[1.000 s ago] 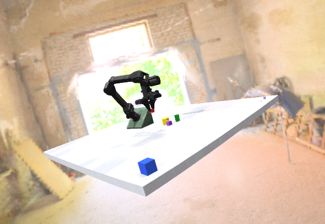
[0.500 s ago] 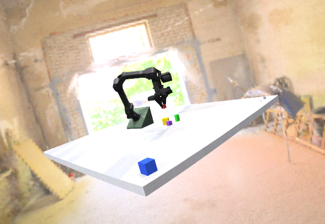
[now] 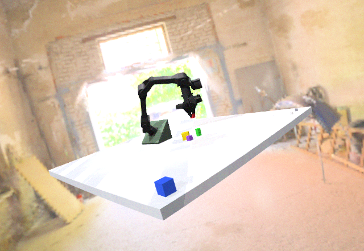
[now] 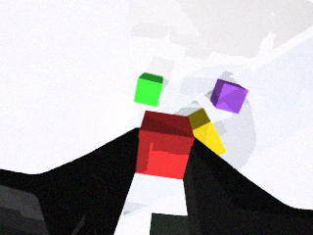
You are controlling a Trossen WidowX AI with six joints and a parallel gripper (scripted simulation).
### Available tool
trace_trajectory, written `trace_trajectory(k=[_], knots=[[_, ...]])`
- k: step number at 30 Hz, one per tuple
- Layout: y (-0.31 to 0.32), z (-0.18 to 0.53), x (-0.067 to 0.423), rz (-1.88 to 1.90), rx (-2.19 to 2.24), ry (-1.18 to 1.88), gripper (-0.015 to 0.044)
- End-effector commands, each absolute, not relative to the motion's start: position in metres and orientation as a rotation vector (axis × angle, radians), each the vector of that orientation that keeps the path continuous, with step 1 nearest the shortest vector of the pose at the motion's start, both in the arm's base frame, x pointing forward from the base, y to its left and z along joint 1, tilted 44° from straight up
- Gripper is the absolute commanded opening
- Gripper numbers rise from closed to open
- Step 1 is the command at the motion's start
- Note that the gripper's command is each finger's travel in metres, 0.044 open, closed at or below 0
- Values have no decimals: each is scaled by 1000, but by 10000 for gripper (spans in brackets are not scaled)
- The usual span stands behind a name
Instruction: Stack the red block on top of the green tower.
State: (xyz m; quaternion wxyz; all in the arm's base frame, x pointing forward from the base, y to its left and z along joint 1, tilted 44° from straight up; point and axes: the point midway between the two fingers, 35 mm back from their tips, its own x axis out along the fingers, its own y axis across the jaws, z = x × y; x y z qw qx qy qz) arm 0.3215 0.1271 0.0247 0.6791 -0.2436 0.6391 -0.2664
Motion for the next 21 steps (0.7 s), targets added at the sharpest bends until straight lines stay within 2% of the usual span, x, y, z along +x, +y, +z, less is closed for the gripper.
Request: trace_trajectory(k=[1,21], knots=[[140,11,320,-604,-548,1434,0],[103,-28,324,-606,-550,1432,0]])
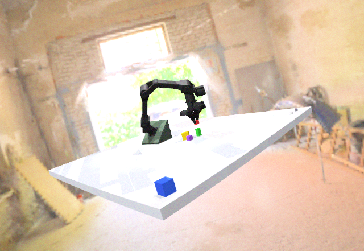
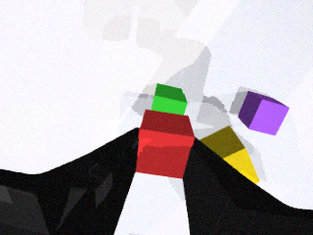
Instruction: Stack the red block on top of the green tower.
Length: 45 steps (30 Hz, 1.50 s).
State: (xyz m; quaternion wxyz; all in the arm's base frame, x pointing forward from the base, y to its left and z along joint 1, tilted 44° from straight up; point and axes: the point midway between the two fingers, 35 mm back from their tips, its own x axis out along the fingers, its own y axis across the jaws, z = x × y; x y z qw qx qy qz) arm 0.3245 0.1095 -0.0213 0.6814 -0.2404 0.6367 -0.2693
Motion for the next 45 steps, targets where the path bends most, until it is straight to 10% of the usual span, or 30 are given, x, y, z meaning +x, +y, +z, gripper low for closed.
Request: trace_trajectory(k=[1,38,45], knots=[[100,-30,324,-606,-550,1432,0],[92,-39,325,-607,-550,1432,0],[90,-41,324,-607,-546,1434,184]])
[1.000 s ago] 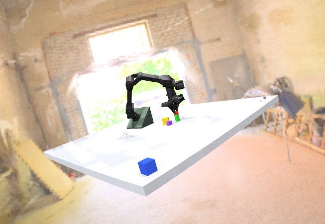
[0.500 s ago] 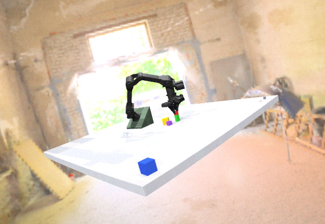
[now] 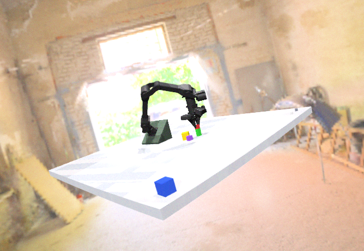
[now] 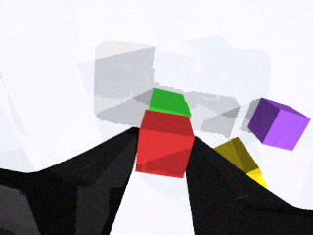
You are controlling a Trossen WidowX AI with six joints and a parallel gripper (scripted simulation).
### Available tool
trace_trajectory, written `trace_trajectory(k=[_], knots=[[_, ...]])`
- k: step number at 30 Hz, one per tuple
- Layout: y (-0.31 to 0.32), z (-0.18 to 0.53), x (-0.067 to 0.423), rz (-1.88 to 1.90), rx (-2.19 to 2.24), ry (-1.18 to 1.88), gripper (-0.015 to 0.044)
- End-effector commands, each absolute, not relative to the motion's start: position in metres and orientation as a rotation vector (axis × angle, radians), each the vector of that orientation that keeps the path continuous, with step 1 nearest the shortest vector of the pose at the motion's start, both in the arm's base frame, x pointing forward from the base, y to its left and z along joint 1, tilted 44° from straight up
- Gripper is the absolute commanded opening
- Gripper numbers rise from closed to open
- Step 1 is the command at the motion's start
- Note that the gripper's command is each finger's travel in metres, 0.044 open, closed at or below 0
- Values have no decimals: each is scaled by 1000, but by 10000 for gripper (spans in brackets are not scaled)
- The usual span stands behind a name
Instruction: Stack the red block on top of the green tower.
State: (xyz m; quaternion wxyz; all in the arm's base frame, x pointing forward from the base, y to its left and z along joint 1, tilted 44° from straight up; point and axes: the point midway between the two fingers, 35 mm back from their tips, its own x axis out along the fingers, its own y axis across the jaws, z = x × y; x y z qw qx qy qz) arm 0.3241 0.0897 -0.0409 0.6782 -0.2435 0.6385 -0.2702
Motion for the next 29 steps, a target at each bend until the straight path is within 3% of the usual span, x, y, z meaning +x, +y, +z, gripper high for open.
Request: trace_trajectory(k=[1,10,29], knots=[[90,-41,324,-607,-546,1434,210],[90,-41,324,-607,-546,1434,440],[90,-41,324,-607,-546,1434,440]])
